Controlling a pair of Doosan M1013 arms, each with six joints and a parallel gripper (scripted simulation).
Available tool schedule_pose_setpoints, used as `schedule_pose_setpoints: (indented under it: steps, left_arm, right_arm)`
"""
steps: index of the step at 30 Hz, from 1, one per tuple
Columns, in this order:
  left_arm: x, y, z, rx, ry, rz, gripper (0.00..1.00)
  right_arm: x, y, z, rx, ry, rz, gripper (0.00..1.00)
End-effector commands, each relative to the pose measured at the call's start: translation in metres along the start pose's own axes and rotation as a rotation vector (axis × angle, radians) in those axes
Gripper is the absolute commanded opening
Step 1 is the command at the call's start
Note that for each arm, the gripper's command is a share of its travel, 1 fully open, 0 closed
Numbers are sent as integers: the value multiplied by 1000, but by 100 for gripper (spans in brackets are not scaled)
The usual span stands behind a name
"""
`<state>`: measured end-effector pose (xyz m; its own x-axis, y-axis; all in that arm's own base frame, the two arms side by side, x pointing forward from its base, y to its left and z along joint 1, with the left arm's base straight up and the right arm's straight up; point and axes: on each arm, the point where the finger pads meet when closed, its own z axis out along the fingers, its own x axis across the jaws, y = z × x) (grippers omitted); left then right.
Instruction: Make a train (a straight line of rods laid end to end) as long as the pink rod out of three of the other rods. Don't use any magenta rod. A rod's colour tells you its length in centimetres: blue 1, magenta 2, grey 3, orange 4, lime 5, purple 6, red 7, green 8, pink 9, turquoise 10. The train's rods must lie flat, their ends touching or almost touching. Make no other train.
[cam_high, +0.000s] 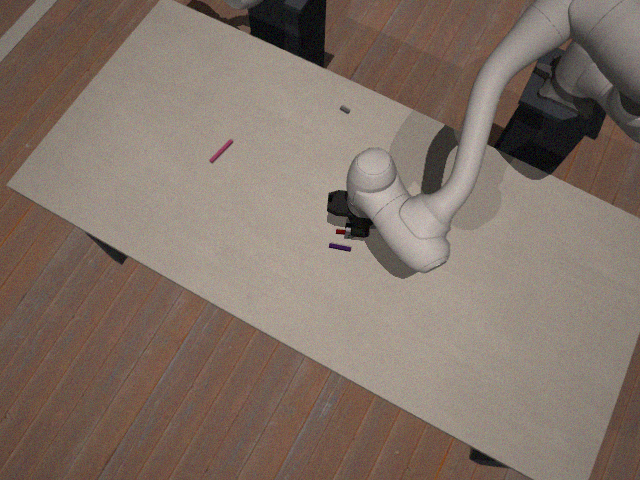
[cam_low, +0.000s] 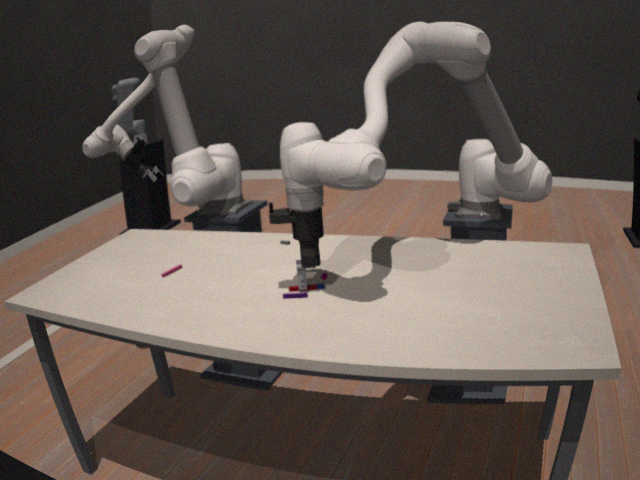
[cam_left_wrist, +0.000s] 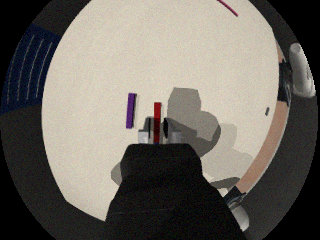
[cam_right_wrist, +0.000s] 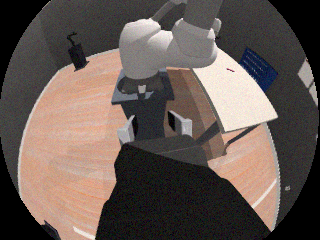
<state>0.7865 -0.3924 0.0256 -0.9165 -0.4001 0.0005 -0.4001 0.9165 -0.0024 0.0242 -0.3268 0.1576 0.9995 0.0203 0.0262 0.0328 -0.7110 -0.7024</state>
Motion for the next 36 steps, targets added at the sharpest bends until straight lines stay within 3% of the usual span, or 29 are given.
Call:
schedule_pose_setpoints:
  steps: [1, 5, 18, 27, 28, 36]
  left_arm:
    - [-2, 3, -10, -3, -3, 0, 54]
    - [-3, 2, -19, -1, -5, 0, 54]
    - [-2, 2, -84, -1, -5, 0, 54]
    - [-2, 2, -90, -3, -4, 0, 54]
    - [-2, 2, -90, -2, -4, 0, 100]
    - [-3, 1, -90, -1, -5, 0, 100]
  right_arm:
    - [1, -3, 1, 5, 13, -3, 100]
    - [1, -3, 1, 5, 13, -3, 100]
    - [1, -3, 1, 5, 13, -3, 100]
    - [1, -3, 1, 5, 13, -3, 100]
    - [1, -3, 1, 5, 13, -3, 100]
    - [1, -3, 1, 5, 13, -3, 100]
